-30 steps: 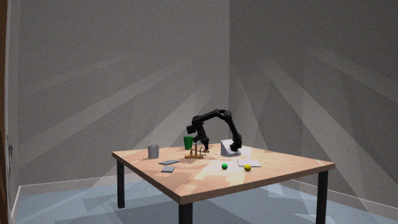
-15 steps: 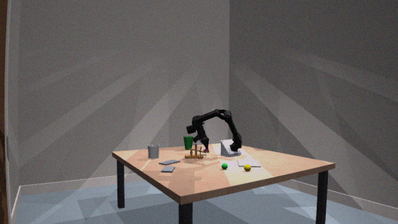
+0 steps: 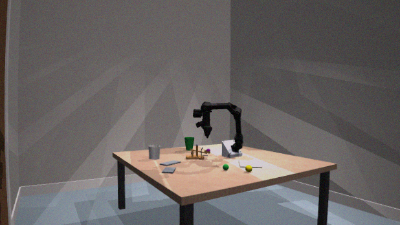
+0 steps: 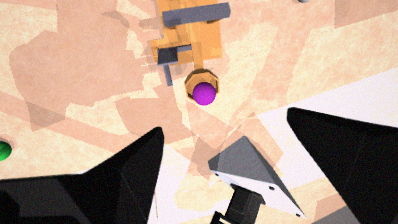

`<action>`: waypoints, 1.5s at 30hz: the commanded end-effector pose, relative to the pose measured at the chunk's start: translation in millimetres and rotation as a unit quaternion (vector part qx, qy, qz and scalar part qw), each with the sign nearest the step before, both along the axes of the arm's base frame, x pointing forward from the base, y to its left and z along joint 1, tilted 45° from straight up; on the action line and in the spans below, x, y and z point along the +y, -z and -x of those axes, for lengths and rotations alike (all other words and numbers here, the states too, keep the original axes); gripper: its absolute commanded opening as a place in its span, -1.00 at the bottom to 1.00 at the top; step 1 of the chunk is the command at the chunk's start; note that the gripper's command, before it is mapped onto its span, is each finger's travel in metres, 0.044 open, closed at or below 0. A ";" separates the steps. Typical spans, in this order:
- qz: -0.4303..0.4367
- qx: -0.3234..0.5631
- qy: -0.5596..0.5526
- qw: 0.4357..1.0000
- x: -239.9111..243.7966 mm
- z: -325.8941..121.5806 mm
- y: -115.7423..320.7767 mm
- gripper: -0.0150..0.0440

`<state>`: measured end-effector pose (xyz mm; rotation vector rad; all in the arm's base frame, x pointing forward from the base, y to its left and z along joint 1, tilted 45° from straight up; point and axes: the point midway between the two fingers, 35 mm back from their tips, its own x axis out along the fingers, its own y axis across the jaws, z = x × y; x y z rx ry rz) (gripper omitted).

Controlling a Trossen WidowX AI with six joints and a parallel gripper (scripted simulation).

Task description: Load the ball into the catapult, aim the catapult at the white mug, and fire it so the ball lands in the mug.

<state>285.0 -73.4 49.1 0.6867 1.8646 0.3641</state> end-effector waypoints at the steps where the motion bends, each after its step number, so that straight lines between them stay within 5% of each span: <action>1: 0.008 -0.021 0.015 1.000 -1.3 -20.9 22.3 1.00; 15: 0.076 -0.220 0.121 0.965 -51.7 -142.2 67.1 1.00; 29: 0.091 -0.420 0.198 0.881 -102.0 -250.5 62.0 1.00; 45: 0.089 -0.440 0.203 0.870 -105.1 -270.2 61.3 1.00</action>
